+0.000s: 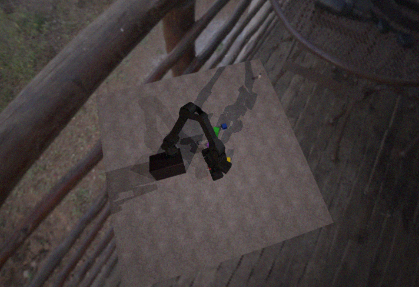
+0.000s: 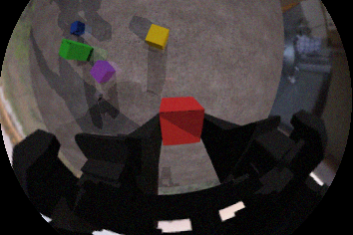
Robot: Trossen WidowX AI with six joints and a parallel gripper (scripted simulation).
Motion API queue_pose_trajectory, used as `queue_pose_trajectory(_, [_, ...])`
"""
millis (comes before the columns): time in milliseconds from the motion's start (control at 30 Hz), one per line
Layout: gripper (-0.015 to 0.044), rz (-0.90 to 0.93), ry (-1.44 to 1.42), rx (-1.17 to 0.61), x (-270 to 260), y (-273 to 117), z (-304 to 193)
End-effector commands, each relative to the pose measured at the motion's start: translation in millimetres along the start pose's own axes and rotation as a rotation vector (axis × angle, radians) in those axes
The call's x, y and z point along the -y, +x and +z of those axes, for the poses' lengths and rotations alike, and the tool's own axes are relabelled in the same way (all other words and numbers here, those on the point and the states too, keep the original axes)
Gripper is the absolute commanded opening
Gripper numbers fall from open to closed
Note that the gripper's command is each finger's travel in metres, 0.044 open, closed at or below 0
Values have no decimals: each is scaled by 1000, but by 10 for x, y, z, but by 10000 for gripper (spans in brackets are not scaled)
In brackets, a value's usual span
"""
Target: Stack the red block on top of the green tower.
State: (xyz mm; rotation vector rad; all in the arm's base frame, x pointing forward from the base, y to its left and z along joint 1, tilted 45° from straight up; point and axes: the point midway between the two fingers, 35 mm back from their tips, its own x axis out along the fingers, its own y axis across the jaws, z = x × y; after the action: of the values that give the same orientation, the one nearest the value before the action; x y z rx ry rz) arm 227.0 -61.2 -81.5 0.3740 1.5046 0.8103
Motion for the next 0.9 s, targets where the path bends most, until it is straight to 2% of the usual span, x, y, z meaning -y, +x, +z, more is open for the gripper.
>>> queue_pose_trajectory(0, [0,-23,-2,10,-109,-69,220])
queue_pose_trajectory(400, [0,-45,3,19,-674,-122,784])
queue_pose_trajectory(867, [0,-20,-6,27,-1595,-96,1208])
